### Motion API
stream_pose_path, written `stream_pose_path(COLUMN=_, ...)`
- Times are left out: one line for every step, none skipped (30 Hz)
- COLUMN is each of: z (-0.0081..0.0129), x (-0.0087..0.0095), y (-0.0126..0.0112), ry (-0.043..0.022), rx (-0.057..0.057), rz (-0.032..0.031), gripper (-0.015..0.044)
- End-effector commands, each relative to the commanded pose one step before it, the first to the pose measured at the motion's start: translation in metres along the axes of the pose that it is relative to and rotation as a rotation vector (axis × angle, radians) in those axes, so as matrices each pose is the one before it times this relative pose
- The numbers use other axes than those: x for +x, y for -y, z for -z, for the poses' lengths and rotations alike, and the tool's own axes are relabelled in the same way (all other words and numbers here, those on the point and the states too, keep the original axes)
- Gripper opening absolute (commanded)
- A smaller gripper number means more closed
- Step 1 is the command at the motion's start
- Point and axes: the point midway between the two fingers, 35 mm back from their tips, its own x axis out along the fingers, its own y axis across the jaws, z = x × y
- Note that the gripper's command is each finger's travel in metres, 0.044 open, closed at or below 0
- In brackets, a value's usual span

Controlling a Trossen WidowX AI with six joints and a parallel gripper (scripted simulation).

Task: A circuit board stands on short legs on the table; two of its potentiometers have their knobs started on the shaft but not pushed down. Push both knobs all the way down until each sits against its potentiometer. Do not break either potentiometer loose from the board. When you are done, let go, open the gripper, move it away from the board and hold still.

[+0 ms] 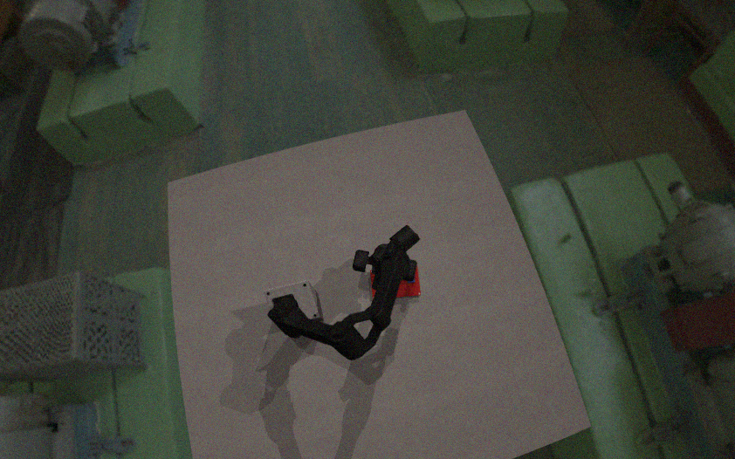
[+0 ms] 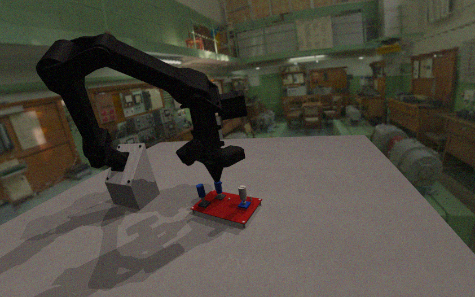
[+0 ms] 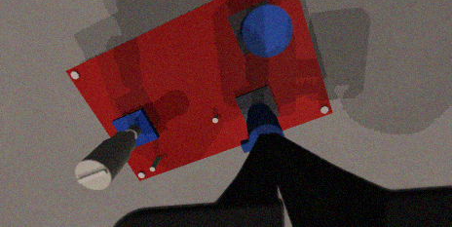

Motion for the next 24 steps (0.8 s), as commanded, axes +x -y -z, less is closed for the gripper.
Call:
stream_pose_path(z=-0.00122, x=0.01337, y=-0.00298, ry=0.00765, rx=0.0205, rz=0.01021, gripper=0.0000)
stream_pose_path(z=0.00000, x=0.00000, y=0.00000, ry=0.00000, rx=0.0000, rz=0.00000, gripper=0.0000)
stream_pose_path(z=0.00000, x=0.00000, y=0.00000, ry=0.00000, rx=0.0000, rz=0.00000, gripper=0.0000)
stream_pose_path(z=0.00000, x=0.00000, y=0.00000, ry=0.00000, rx=0.0000, rz=0.00000, gripper=0.0000)
stream_pose_path(z=0.00000, x=0.00000, y=0.00000, ry=0.00000, rx=0.0000, rz=0.00000, gripper=0.0000)
stream_pose_path(z=0.00000, x=0.00000, y=0.00000, ry=0.00000, rx=0.0000, rz=0.00000, gripper=0.0000)
stream_pose_path(z=0.00000, x=0.00000, y=0.00000, ry=0.00000, rx=0.0000, rz=0.00000, gripper=0.0000)
stream_pose_path(z=0.00000, x=0.00000, y=0.00000, ry=0.00000, rx=0.0000, rz=0.00000, gripper=0.0000)
stream_pose_path(z=0.00000, x=0.00000, y=0.00000, ry=0.00000, rx=0.0000, rz=0.00000, gripper=0.0000)
stream_pose_path(z=0.00000, x=0.00000, y=0.00000, ry=0.00000, rx=0.0000, rz=0.00000, gripper=0.0000)
stream_pose_path(z=0.00000, x=0.00025, y=0.00000, ry=0.00001, rx=0.0000, rz=0.00000, gripper=0.0000)
stream_pose_path(z=0.00000, x=0.00037, y=0.00000, ry=0.00001, rx=0.0000, rz=-0.00001, gripper=0.0000)
stream_pose_path(z=-0.00001, x=0.00054, y=0.00000, ry=0.00002, rx=0.0000, rz=-0.00001, gripper=0.0000)
stream_pose_path(z=-0.00001, x=0.00061, y=0.00000, ry=0.00002, rx=0.0000, rz=-0.00001, gripper=0.0000)
stream_pose_path(z=0.00000, x=0.00024, y=0.00000, ry=0.00001, rx=0.0000, rz=0.00000, gripper=0.0000)
stream_pose_path(z=0.00000, x=0.00000, y=0.00000, ry=0.00000, rx=0.0000, rz=0.00000, gripper=0.0000)
stream_pose_path(z=0.00000, x=0.00000, y=0.00000, ry=0.00000, rx=0.0000, rz=0.00000, gripper=0.0000)
stream_pose_path(z=0.00000, x=0.00000, y=0.00000, ry=0.00000, rx=0.0000, rz=0.00000, gripper=0.0000)
stream_pose_path(z=0.00000, x=0.00000, y=0.00000, ry=0.00000, rx=0.0000, rz=0.00000, gripper=0.0000)
stream_pose_path(z=0.00000, x=0.00000, y=0.00000, ry=0.00000, rx=0.0000, rz=0.00000, gripper=0.0000)
stream_pose_path(z=0.00000, x=0.00000, y=0.00000, ry=0.00000, rx=0.0000, rz=0.00000, gripper=0.0000)
stream_pose_path(z=0.00000, x=0.00000, y=0.00000, ry=0.00000, rx=0.0000, rz=0.00000, gripper=0.0000)
stream_pose_path(z=0.00000, x=0.00000, y=0.00000, ry=0.00000, rx=0.0000, rz=0.00000, gripper=0.0000)
stream_pose_path(z=0.00000, x=0.00000, y=0.00000, ry=0.00000, rx=0.0000, rz=0.00000, gripper=0.0000)
